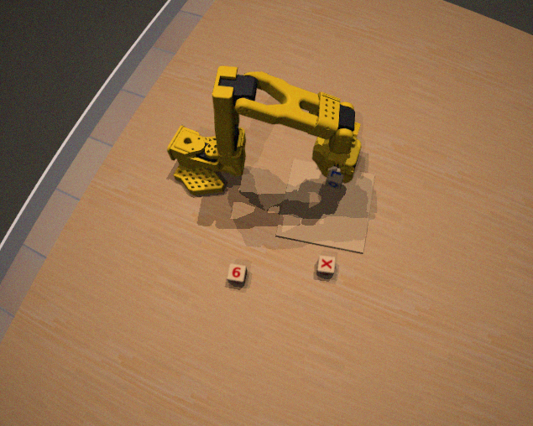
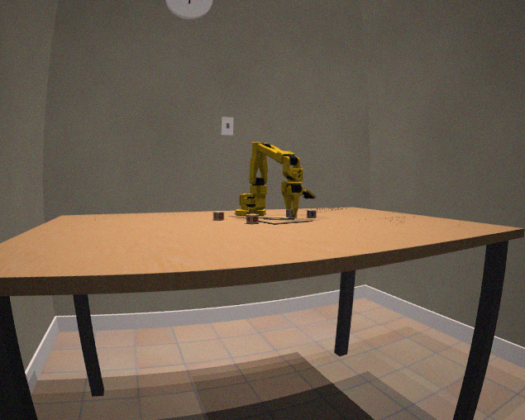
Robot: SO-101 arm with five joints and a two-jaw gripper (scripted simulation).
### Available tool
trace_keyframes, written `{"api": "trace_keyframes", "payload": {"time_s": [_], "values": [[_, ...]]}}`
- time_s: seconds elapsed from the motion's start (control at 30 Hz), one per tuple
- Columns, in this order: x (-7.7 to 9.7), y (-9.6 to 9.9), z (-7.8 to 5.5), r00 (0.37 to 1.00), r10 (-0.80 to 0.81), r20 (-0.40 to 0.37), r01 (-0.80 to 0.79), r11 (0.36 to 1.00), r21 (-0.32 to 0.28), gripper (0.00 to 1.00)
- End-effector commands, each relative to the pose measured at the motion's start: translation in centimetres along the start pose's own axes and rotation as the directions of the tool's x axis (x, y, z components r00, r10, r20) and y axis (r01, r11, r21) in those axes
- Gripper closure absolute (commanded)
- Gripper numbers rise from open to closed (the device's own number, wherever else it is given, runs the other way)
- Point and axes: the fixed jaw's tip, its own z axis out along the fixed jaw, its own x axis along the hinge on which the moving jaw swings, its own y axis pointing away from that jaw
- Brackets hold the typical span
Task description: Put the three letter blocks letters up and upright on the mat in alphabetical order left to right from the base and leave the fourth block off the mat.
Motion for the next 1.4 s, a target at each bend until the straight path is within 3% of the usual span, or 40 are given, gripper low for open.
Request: {"api": "trace_keyframes", "payload": {"time_s": [0.0, 0.3, 0.6, 0.97, 1.37], "values": [[-0.23, -0.74, -0.65, 1.0, 0.0, 0.014, 0.0, 0.998, 0.055, 1.0], [-0.23, -0.75, -0.62, 1.0, 0.0, 0.014, 0.0, 0.998, 0.055, 0.99], [-0.23, -0.75, -0.62, 1.0, 0.0, 0.014, 0.0, 0.998, 0.055, 0.87], [-0.23, -0.75, -0.62, 1.0, 0.0, 0.014, 0.0, 0.998, 0.055, 0.85], [-0.23, -0.75, -0.62, 1.0, 0.0, 0.014, 0.0, 0.998, 0.055, 0.75]]}}
